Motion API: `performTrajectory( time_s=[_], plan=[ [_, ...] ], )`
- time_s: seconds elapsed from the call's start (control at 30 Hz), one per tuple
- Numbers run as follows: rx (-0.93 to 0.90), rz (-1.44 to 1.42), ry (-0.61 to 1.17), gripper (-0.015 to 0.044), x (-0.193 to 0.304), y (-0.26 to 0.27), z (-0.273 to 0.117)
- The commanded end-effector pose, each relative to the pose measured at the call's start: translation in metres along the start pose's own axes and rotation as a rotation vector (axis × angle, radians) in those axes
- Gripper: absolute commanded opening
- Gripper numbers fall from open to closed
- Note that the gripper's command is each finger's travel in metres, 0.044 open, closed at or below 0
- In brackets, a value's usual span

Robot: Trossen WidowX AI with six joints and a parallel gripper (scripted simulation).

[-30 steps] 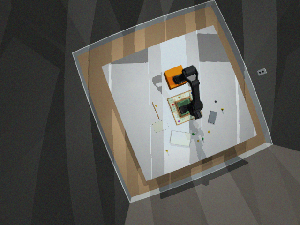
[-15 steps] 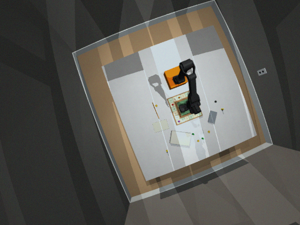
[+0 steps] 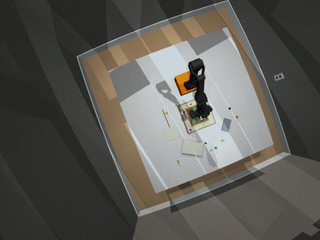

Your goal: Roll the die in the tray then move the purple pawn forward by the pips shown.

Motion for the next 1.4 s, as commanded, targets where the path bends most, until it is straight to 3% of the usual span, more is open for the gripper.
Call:
performTrajectory(
  time_s=[0.0, 0.17, 0.5, 1.1, 1.37],
  plan=[
    [0.013, -0.006, -0.122, 0.0, 0.003, 0.0, -0.004],
    [0.013, -0.006, -0.122, 0.0, 0.002, 0.0, -0.004],
    [0.013, -0.006, -0.12, 0.0, 0.008, 0.0, -0.052],
    [0.01, -0.01, -0.117, 0.0, 0.007, 0.0, -0.051],
    [0.01, -0.01, -0.117, 0.021, 0.007, 0.0, -0.051]
  ],
)
Point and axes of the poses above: the point midway between the two fingers, 35 mm back from their tips, its own z axis out along the fingers, its own y axis across the jaws, x = y × z, the point moved 2 cm from there along -z, back along the fingers, and after that the axes turned 3 degrees about -z, right-handed, at the moved point
